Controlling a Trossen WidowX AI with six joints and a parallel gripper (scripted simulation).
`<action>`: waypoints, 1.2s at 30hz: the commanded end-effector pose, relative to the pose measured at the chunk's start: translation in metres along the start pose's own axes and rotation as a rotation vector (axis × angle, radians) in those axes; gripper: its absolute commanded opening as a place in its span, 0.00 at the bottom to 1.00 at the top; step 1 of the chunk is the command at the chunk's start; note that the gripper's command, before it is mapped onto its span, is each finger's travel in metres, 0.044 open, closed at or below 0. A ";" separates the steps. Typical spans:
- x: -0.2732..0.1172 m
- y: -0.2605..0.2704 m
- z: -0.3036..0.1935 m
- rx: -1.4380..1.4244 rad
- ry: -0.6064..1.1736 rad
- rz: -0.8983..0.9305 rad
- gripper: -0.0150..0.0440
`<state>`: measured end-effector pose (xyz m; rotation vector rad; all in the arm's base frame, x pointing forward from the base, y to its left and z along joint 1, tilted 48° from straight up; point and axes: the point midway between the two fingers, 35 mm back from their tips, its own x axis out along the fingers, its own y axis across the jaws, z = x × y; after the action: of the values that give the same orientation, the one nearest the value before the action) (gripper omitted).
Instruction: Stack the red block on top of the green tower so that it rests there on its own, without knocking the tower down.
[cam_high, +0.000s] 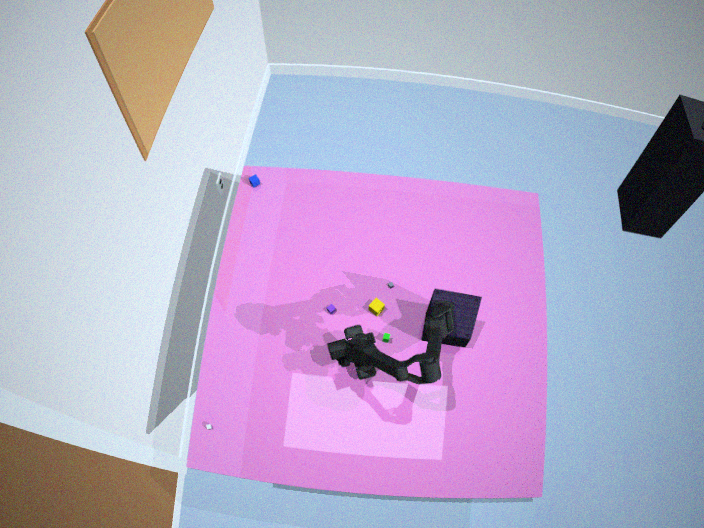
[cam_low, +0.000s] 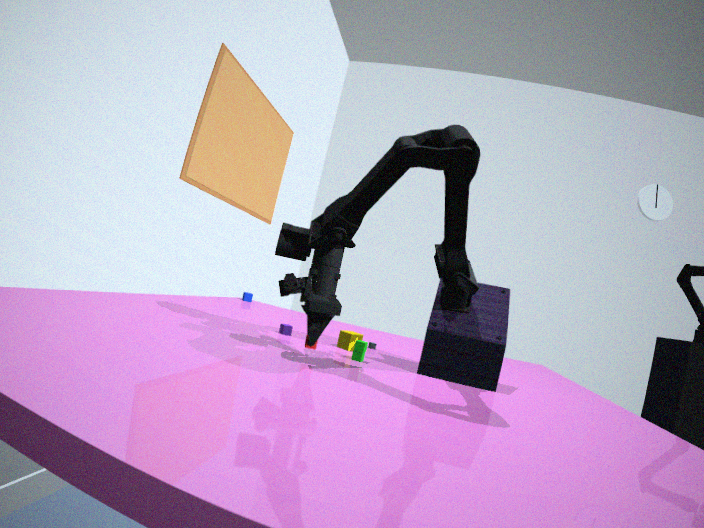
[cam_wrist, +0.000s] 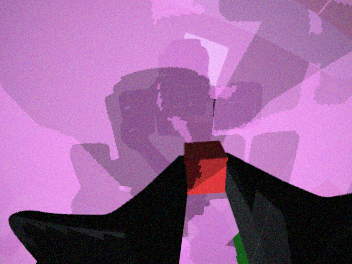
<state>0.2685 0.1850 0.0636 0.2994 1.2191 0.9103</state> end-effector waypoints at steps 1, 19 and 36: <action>-0.018 0.002 0.003 -0.010 -0.010 0.005 0.25; -0.100 0.002 0.002 -0.009 -0.008 0.002 0.25; -0.103 -0.032 -0.047 -0.007 0.000 -0.013 0.25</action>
<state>0.2447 0.0846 0.1048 0.2908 1.2102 0.9048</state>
